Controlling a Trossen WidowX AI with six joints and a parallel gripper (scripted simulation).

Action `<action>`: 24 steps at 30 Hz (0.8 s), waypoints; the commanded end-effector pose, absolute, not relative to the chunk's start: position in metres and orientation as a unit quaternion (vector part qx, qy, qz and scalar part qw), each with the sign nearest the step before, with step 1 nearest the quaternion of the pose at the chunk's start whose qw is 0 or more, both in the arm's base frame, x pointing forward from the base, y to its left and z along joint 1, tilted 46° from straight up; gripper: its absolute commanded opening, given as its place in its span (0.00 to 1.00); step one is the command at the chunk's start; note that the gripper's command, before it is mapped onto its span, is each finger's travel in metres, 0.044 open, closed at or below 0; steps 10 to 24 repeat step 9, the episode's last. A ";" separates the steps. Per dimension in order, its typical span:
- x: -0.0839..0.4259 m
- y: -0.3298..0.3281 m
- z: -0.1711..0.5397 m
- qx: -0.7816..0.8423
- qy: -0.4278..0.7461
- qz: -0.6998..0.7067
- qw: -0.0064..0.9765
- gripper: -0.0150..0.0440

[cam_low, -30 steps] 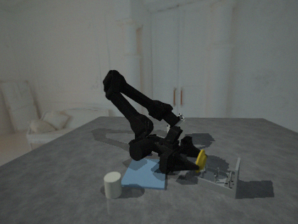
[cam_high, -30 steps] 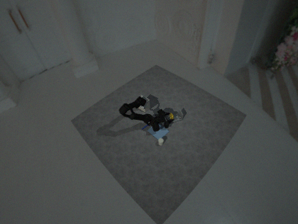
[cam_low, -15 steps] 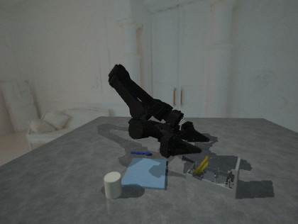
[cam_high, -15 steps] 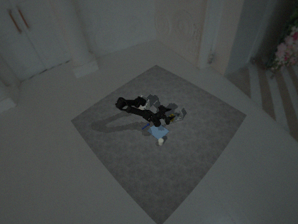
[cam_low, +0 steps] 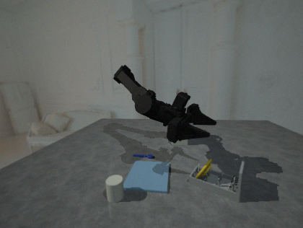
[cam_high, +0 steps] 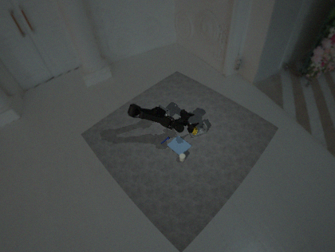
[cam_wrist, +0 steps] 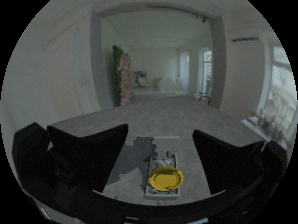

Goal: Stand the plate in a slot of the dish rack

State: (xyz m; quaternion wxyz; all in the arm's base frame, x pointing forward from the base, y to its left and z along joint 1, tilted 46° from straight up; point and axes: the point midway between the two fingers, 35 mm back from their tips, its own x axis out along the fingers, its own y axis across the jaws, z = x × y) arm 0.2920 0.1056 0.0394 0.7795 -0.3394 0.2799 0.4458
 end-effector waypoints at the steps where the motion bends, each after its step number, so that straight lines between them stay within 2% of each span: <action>1: 0.288 0.111 0.041 -0.318 0.330 0.428 0.779 0.93; 9: 0.274 0.115 0.038 -0.278 0.445 0.374 0.765 0.93; 24: 0.274 0.115 0.038 -0.278 0.445 0.374 0.765 0.93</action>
